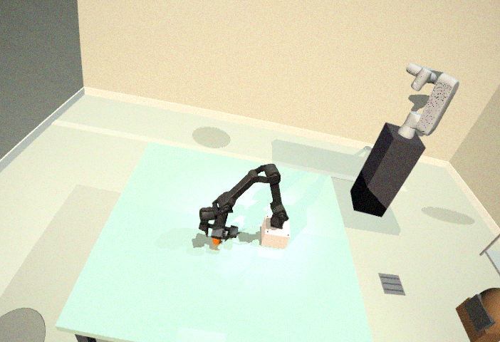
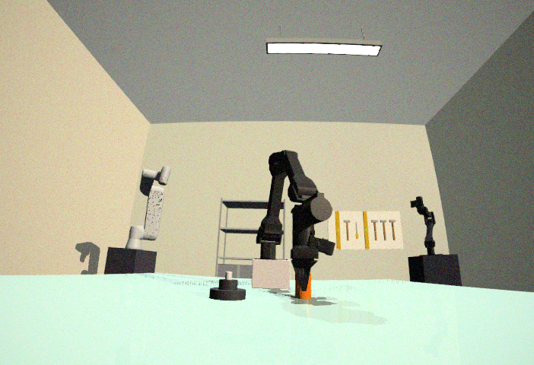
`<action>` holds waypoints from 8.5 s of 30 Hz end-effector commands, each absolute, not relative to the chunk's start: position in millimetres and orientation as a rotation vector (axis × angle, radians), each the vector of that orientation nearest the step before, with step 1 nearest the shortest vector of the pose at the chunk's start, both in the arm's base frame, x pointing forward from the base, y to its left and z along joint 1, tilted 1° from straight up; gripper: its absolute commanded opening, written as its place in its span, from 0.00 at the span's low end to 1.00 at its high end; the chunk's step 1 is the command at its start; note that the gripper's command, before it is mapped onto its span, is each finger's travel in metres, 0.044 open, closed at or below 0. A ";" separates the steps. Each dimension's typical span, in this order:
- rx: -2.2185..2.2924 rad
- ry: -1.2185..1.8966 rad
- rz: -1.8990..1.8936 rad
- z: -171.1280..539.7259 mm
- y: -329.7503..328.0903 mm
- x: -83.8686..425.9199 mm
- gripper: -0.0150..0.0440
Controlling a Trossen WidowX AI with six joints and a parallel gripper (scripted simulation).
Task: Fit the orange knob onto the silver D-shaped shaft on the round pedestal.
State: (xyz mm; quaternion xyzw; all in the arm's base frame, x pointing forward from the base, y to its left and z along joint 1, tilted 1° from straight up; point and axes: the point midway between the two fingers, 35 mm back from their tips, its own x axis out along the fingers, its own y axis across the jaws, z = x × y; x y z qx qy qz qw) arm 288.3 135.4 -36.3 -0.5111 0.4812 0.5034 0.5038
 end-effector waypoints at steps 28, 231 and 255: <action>-1.231 1.172 1.228 -35.6 135.3 286.6 0.25; -1.617 0.891 1.578 11.4 -42.8 355.0 0.25; -1.634 0.875 1.595 2.9 -42.8 354.8 0.25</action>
